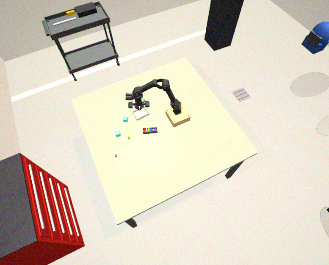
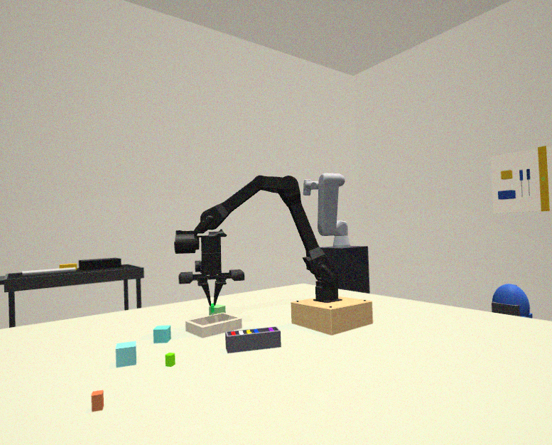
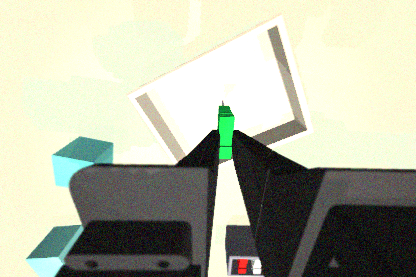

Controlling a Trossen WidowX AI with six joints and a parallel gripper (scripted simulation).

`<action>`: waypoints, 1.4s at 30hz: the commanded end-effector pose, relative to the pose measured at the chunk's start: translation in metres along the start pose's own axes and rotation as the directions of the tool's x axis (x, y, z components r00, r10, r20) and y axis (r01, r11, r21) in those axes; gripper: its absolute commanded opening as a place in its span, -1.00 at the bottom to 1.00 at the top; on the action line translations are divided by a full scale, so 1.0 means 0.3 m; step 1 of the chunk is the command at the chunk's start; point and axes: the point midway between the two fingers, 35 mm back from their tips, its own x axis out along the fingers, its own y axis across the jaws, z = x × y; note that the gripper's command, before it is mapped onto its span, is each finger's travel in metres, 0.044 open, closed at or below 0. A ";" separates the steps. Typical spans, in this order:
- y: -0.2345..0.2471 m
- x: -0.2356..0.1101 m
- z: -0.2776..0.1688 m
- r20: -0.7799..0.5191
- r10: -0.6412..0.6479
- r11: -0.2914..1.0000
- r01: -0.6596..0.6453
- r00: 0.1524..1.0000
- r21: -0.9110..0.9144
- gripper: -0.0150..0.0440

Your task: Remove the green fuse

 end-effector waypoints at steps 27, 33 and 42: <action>-0.005 -0.084 0.000 0.001 -0.012 1.000 0.012 1.000 -0.004 0.63; -0.005 -0.084 0.000 0.001 -0.012 1.000 0.012 1.000 -0.004 0.63; -0.007 -0.073 -0.001 -0.002 -0.017 1.000 0.017 1.000 -0.004 0.63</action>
